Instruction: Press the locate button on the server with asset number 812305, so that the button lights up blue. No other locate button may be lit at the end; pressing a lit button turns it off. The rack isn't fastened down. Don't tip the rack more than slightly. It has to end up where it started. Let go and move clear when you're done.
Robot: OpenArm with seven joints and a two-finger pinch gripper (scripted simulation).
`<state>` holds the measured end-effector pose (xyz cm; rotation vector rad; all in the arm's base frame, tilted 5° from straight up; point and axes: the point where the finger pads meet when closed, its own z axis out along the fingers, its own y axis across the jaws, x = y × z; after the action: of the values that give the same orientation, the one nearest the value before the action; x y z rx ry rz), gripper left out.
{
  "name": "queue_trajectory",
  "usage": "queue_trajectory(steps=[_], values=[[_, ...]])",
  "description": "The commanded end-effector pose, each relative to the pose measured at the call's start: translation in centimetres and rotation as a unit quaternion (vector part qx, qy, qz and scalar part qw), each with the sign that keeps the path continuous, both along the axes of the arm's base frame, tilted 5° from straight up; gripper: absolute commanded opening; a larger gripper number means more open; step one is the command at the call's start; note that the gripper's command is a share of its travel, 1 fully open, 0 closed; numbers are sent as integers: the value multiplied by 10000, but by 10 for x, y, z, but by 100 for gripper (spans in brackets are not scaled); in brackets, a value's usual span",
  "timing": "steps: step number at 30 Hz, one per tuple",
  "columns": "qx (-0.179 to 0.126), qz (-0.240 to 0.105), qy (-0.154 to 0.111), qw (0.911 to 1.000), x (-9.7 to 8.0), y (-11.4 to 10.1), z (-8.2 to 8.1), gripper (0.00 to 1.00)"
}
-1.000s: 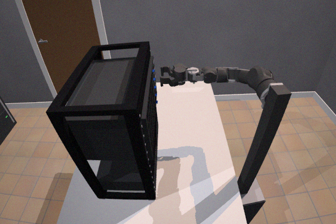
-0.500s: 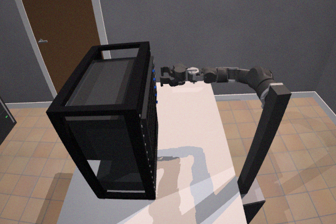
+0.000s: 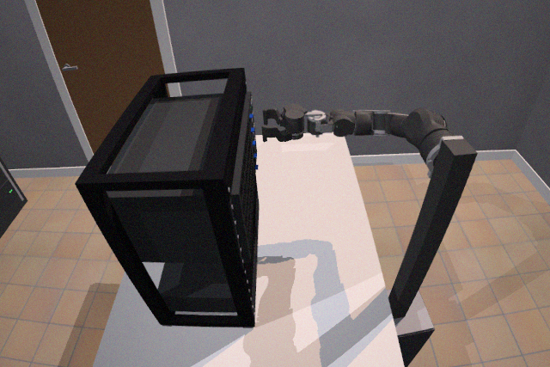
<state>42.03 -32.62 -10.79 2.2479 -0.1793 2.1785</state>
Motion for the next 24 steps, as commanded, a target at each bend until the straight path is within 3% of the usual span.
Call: queue_trajectory(steps=[1, 17, 24], values=[[-6, 33, -8, 10000, 1, 1, 1, 60], [-6, 33, -8, 10000, 1, 1, 1, 60], [-6, 33, -8, 10000, -8, 2, 1, 60]])
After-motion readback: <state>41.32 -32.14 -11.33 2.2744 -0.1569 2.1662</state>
